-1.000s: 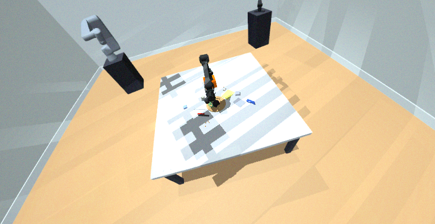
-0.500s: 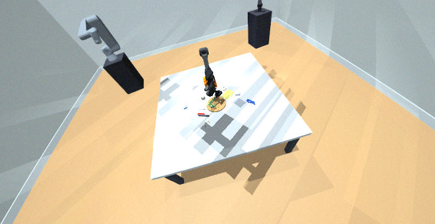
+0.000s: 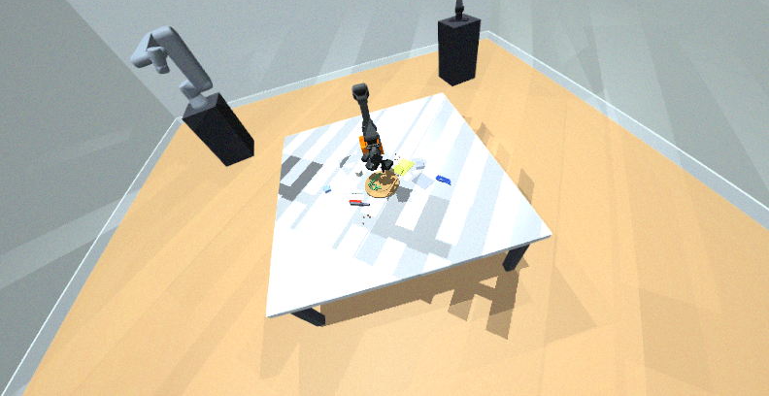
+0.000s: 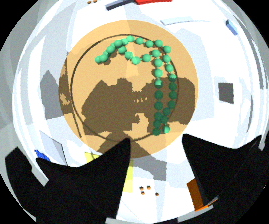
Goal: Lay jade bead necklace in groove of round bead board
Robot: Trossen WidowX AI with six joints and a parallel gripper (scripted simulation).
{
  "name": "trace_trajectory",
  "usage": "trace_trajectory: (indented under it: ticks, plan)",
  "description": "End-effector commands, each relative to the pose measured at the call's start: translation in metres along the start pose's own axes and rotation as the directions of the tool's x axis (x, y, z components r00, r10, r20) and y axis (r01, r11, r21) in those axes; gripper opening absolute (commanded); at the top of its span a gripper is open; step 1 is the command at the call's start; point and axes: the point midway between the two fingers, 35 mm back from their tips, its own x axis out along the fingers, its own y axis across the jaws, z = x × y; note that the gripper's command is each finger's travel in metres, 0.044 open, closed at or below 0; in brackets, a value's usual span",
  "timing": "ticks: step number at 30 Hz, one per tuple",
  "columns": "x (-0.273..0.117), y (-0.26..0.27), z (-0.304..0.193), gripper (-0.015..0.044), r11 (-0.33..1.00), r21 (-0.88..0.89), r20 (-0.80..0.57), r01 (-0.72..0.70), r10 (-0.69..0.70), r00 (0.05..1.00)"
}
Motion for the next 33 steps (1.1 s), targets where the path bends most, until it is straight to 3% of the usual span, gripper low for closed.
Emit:
trace_trajectory:
  ticks: [1, 33]
  plan:
    - [0.001, 0.0, 0.0, 0.025, 1.0, 0.0, 0.001, -0.001, 0.001, 1.0]
    - [0.03, -0.003, -0.004, 0.025, 1.0, -0.005, -0.014, 0.008, -0.008, 1.0]
